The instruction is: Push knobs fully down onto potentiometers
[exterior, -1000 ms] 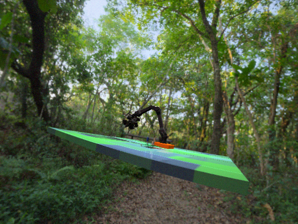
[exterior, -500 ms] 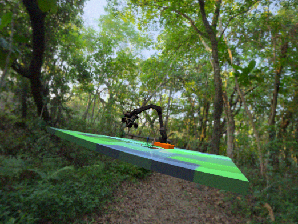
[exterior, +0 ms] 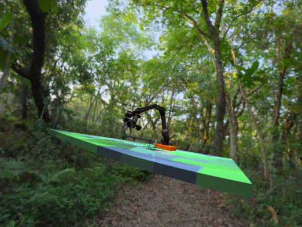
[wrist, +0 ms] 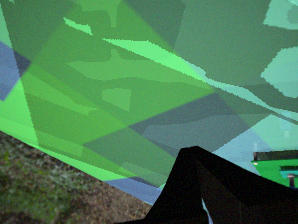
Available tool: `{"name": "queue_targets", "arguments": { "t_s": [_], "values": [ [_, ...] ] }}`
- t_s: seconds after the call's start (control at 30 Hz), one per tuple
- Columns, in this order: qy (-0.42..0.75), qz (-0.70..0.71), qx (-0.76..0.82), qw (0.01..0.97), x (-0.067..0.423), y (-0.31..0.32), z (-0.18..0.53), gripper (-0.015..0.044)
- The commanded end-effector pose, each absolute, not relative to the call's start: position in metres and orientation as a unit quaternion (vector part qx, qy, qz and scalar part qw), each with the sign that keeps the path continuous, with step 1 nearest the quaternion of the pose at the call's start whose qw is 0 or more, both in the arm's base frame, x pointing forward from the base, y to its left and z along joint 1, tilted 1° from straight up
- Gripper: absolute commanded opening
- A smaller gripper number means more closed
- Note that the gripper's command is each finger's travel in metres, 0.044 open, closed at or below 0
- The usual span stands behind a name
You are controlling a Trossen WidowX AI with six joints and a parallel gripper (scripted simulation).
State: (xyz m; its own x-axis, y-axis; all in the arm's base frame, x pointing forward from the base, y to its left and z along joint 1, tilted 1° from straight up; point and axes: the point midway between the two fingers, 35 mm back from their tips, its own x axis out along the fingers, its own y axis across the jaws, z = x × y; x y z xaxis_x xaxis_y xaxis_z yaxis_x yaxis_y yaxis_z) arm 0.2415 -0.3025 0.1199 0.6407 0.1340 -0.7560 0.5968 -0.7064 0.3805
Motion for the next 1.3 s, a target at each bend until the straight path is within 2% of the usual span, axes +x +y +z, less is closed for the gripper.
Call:
{"name": "queue_targets", "arguments": {
  "t_s": [0.0, 0.5, 1.27],
  "values": [
    [0.26, -0.364, 0.817, 0.364, 0.255, -0.285, 0.121, 0.0],
    [0.405, -0.33, 0.688, 0.503, 0.291, -0.222, 0.119, 0.0],
    [0.558, -0.243, 0.48, 0.632, 0.314, -0.129, 0.121, 0.0]
  ]
}}
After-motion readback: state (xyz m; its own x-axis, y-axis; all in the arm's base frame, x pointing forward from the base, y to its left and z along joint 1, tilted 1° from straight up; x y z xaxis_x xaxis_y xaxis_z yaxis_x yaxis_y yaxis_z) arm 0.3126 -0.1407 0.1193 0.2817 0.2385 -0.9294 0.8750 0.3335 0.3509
